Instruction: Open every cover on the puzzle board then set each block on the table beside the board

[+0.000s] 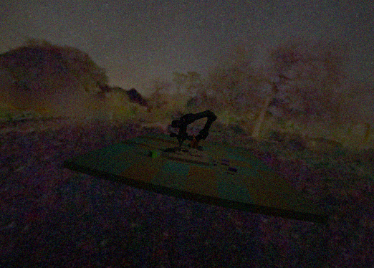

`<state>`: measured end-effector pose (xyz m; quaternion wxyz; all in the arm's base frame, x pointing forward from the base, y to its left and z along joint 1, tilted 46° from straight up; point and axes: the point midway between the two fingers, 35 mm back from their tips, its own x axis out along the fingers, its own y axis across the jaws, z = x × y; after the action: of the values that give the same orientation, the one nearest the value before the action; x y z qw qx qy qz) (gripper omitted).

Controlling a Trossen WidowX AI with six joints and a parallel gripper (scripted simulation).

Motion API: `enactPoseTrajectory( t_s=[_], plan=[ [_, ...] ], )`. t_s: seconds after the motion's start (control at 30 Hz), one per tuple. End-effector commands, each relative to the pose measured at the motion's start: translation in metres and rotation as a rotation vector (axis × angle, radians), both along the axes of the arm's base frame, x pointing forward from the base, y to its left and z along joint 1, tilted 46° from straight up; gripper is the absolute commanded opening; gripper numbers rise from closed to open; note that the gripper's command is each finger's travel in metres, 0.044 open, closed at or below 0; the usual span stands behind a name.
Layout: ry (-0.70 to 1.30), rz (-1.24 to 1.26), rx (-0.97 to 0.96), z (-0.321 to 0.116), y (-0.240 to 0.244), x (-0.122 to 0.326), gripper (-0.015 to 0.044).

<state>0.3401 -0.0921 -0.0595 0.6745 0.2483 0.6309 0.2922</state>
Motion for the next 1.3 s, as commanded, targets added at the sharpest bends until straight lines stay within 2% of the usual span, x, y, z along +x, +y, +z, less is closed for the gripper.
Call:
enactPoseTrajectory(
  t_s=[0.0,1.27],
  plan=[
    [0.003,-0.005,0.005,-0.003,0.004,0.000,0.0000],
    [0.002,-0.005,0.007,-0.024,0.027,0.003,0.0000]
  ],
)
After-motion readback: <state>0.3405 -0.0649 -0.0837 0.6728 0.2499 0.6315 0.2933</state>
